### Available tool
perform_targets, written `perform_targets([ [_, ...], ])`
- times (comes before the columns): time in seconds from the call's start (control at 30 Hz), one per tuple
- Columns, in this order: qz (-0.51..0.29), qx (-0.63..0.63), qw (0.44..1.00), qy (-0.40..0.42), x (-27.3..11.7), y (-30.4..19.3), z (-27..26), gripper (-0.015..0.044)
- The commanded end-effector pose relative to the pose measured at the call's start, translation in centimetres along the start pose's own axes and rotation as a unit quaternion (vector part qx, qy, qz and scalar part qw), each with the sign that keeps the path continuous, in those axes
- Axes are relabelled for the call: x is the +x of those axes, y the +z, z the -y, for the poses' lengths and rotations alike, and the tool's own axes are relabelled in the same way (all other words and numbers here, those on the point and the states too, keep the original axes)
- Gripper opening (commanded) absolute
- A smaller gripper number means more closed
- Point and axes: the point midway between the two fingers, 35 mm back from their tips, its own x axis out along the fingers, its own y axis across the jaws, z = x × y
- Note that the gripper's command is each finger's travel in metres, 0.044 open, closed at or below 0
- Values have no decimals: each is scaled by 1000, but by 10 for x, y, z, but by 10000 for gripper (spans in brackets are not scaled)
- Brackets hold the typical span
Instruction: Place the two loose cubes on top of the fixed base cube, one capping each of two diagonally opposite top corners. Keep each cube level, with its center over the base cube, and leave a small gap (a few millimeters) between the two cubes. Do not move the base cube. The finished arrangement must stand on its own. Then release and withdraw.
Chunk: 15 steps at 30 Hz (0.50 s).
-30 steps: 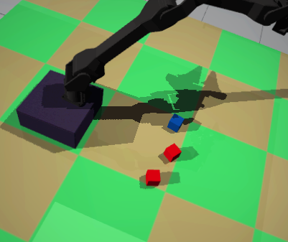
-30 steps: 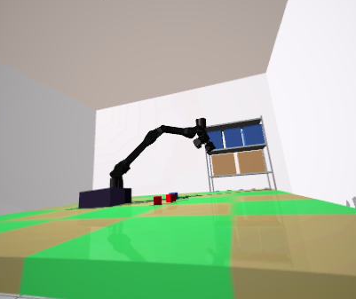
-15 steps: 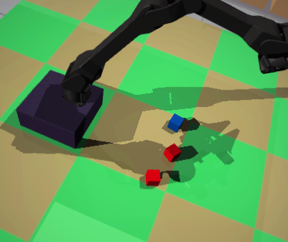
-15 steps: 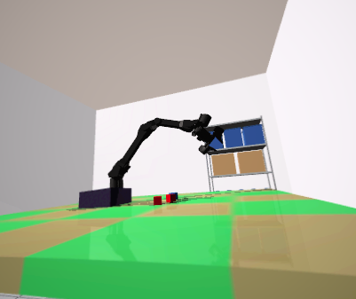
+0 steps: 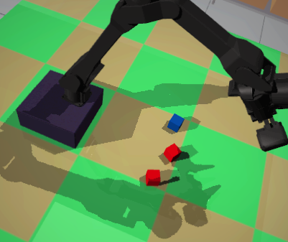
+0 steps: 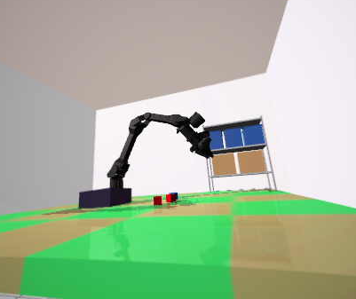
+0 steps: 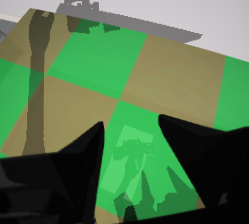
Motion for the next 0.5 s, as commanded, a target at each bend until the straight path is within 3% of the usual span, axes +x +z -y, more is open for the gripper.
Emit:
perform_targets([
  [0.0,-57,158,985,-44,-18,-46,25,265],
  [0.23,-138,418,888,-135,-56,-129,51,265],
  [0.47,-191,627,716,-239,-102,-210,53,265],
])
